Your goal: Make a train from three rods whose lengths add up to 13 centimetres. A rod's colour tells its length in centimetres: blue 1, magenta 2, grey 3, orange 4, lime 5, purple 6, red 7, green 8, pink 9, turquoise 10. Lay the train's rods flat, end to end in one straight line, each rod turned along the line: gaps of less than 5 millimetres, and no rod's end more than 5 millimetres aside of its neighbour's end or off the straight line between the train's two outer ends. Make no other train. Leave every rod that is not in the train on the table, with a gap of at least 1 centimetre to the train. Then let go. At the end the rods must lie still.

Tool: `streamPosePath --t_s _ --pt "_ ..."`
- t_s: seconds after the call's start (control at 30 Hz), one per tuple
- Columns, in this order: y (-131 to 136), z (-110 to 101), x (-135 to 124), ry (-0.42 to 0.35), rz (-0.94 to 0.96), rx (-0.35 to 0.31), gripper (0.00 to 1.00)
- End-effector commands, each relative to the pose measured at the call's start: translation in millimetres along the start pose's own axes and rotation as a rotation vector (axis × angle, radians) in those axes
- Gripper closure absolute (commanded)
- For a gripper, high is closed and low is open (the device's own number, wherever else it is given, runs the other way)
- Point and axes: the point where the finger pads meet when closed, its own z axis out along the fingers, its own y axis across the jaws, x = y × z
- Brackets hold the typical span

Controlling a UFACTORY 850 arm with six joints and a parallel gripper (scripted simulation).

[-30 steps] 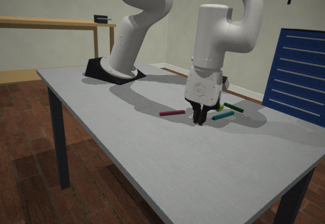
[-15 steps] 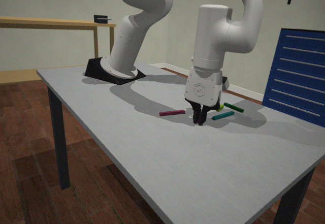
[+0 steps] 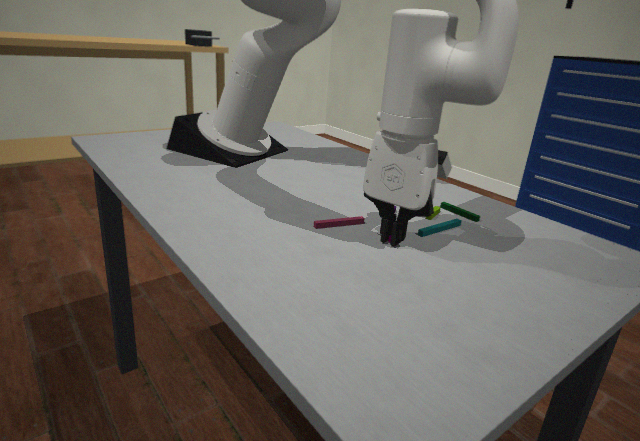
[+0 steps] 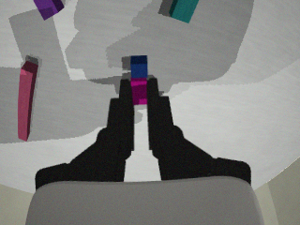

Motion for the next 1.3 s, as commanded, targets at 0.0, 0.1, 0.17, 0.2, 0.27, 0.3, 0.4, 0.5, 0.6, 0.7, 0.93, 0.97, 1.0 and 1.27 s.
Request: streamPosePath --t_s 0.0,0.1,0.17,0.2,0.27,0.3,0.4,0.5,0.6,0.7,0.93,0.97,1.0,1.27 --pt "0.8 -0.5 -0.3 -0.001 0.0 -0.001 0.96" --pt "0.8 -0.5 -0.3 -0.001 0.0 -0.001 0.96" --pt "0.8 -0.5 -0.3 -0.001 0.0 -0.001 0.96" --pt "0.8 -0.5 -0.3 -0.001 0.0 -0.001 0.92" --pt "0.8 -0.5 -0.3 -0.001 0.0 -0.001 0.92" --pt "0.8 -0.5 -0.3 -0.001 0.0 -0.001 0.88" --pt "0.8 -0.5 -0.3 -0.001 0.0 -0.001 0.84" --pt "0.8 -0.5 -0.3 -0.001 0.0 -0.001 0.84" --pt "0.8 -0.5 -0.3 -0.001 0.0 -0.001 0.8" --pt "0.8 -0.5 -0.3 -0.001 0.0 -0.001 0.76" --pt "0.8 -0.5 -0.3 -0.001 0.0 -0.001 0.76" --pt "0.8 -0.5 -0.3 -0.001 0.0 -0.001 0.76" --pt "0.8 -0.5 -0.3 -0.001 0.0 -0.001 0.76" --pt "0.8 -8.6 -0.3 -0.001 0.0 -0.002 0.76"
